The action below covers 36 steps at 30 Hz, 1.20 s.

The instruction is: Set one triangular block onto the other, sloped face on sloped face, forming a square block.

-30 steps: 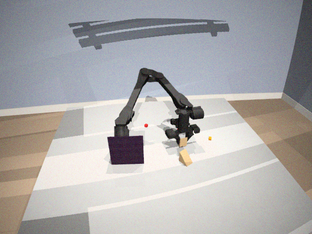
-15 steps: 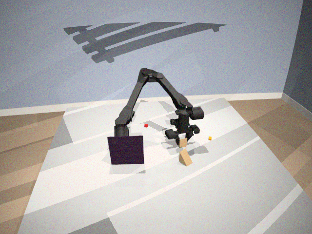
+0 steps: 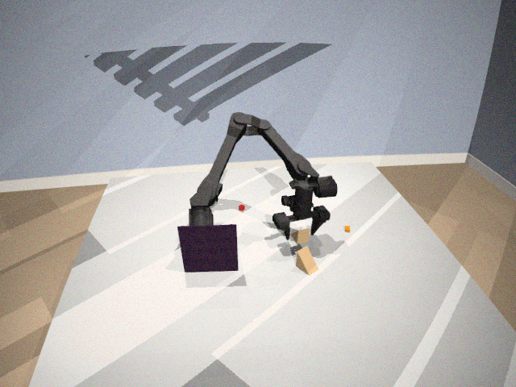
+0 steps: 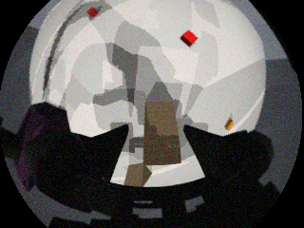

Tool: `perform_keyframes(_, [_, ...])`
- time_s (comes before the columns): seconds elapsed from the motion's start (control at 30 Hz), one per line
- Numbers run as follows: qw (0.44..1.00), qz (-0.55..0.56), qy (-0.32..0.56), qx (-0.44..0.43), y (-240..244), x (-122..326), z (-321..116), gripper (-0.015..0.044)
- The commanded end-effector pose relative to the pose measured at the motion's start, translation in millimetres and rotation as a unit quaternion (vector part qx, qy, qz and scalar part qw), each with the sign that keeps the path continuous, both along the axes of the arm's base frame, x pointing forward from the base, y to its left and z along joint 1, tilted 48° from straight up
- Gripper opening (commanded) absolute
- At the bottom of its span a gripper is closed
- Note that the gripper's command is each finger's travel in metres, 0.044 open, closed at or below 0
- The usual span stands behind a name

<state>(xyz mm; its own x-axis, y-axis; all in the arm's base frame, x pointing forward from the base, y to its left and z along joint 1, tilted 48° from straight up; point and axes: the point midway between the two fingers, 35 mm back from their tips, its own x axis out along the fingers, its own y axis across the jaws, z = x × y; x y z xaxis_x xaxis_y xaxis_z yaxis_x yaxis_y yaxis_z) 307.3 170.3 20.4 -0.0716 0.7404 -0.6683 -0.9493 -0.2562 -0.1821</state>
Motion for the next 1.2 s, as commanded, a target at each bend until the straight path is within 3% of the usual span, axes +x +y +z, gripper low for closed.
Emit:
perform_keyframes(0.0, [1.000, -0.002, -0.006, -0.001, -23, 6, 20, 0.0440])
perform_keyframes(0.1, [1.000, -0.002, -0.006, 0.000, -42, 6, 38, 0.0440])
perform_keyframes(0.47, [1.000, 0.002, -0.001, 0.006, -42, 8, 31, 0.0440])
perform_keyframes(0.83, [0.978, 0.043, 0.049, 0.197, -96, 25, 18, 0.0440])
perform_keyframes(1.17, [0.978, 0.042, 0.049, 0.200, -96, 25, 17, 0.0440])
